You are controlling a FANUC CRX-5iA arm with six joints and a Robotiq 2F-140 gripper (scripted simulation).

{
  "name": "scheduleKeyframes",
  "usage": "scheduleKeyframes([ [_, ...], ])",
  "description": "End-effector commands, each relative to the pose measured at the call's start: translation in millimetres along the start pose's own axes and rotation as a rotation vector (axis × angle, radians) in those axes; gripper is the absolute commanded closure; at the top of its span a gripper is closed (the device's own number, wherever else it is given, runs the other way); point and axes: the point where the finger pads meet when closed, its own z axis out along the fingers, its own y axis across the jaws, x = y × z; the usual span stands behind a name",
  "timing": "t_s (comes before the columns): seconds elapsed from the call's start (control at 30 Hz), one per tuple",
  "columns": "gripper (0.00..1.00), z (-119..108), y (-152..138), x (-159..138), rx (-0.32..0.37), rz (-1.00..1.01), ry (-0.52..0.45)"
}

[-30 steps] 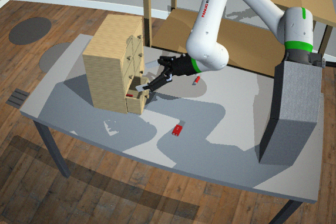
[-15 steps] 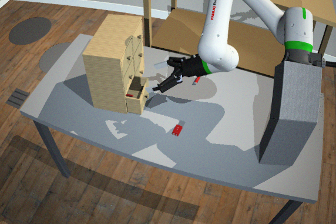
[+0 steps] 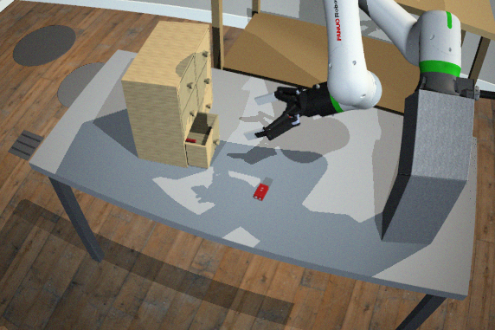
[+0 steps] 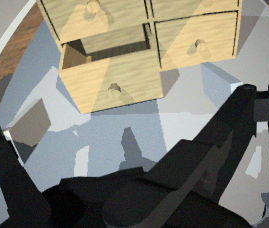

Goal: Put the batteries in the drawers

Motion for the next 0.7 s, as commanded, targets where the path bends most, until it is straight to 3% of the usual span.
scheduleKeyframes([
  [0.0,0.00,-7.8,-1.0,-3.5,-0.001,0.001,0.002],
  [0.27,0.00,-31.8,-1.0,-15.6,-0.001,0.001,0.002],
  [0.67,0.00,-36.9,-1.1,-18.2,0.000,0.001,0.002],
])
